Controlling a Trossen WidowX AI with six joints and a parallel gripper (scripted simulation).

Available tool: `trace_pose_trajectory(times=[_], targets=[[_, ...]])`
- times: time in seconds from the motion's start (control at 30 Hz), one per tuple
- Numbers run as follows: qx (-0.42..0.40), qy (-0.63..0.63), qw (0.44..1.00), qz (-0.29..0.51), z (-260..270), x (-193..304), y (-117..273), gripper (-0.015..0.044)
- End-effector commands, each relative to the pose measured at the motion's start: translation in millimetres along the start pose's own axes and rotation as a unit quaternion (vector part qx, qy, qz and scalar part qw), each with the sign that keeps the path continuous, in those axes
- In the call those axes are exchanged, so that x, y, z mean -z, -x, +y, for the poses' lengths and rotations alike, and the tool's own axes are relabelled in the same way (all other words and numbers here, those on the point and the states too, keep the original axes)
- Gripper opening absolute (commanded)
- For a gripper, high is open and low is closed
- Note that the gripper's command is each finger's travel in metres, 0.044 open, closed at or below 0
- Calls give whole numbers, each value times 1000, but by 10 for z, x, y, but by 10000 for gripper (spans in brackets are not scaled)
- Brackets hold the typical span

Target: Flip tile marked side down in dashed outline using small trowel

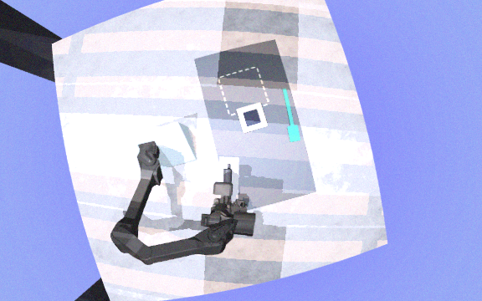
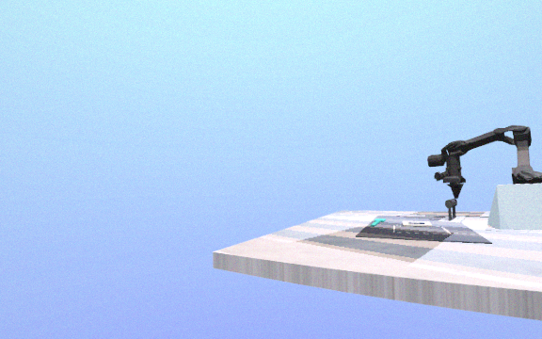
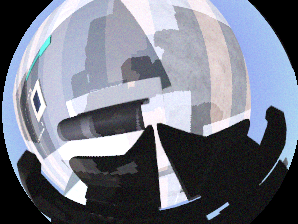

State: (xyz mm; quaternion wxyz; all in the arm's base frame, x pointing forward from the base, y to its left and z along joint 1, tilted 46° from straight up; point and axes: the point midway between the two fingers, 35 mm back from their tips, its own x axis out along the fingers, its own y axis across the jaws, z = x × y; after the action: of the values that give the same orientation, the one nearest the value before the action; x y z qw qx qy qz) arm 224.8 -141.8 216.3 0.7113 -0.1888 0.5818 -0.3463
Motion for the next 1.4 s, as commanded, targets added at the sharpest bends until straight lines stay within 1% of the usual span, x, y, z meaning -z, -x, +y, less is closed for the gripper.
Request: trace_pose_trajectory(times=[0.0,0.37,0.57,0.7,0.73,1.07,1.37], targets=[[0,0,1000,0,0,0,0,0],[0,0,1000,0,0,0,0,0],[-1,2,1000,-1,12,-7,1,152],[-17,38,999,-24,220,-115,26,257],[-17,25,999,-23,229,-115,28,270],[-19,-129,991,-14,328,-112,56,270],[-18,-279,960,-6,424,-107,86,270]])
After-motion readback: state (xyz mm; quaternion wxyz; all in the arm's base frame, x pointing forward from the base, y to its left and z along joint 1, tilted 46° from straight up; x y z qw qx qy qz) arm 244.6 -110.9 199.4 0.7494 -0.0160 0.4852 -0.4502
